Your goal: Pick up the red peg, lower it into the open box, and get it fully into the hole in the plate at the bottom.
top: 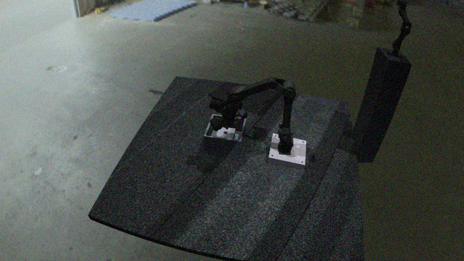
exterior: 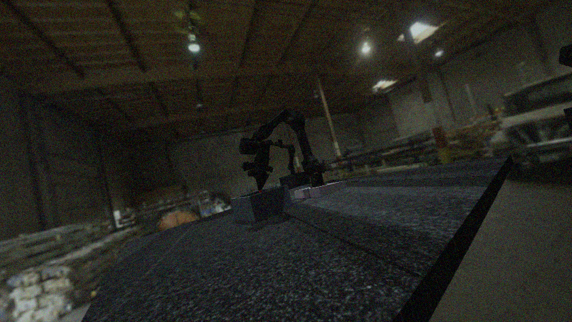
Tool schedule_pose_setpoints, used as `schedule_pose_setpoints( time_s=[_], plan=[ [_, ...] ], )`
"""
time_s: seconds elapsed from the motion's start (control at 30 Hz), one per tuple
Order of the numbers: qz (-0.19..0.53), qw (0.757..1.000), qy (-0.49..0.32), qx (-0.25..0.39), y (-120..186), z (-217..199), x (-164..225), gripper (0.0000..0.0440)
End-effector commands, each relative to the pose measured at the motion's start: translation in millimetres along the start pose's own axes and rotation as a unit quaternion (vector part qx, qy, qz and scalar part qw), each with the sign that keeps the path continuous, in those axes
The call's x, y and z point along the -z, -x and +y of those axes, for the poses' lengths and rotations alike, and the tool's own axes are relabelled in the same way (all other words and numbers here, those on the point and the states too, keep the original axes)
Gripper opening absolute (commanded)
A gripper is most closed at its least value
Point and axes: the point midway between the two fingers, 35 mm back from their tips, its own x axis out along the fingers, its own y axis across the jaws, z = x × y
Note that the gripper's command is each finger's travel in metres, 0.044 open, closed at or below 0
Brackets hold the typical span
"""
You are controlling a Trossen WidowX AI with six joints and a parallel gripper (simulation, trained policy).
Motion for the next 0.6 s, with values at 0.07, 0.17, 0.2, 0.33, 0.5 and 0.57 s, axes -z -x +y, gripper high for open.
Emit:
schedule_pose_setpoints(
  time_s=[0.07,0.17,0.2,0.33,0.5,0.57],
  plan=[
    [0.017,1.000,0.020,-0.008,-16.7,1.7,-1.5,0.0000],
    [0.028,0.999,0.035,-0.012,-26.6,2.7,-0.1,0.0030],
    [0.032,0.999,0.039,-0.013,-29.7,3.0,0.3,0.0053],
    [0.045,0.998,0.045,-0.018,-39.7,4.3,-1.9,0.0135],
    [0.048,0.997,0.058,-0.029,-39.2,10.2,-14.2,0.0184],
    [0.053,0.996,0.059,-0.036,-37.4,15.3,-19.6,0.0236]
  ],
)
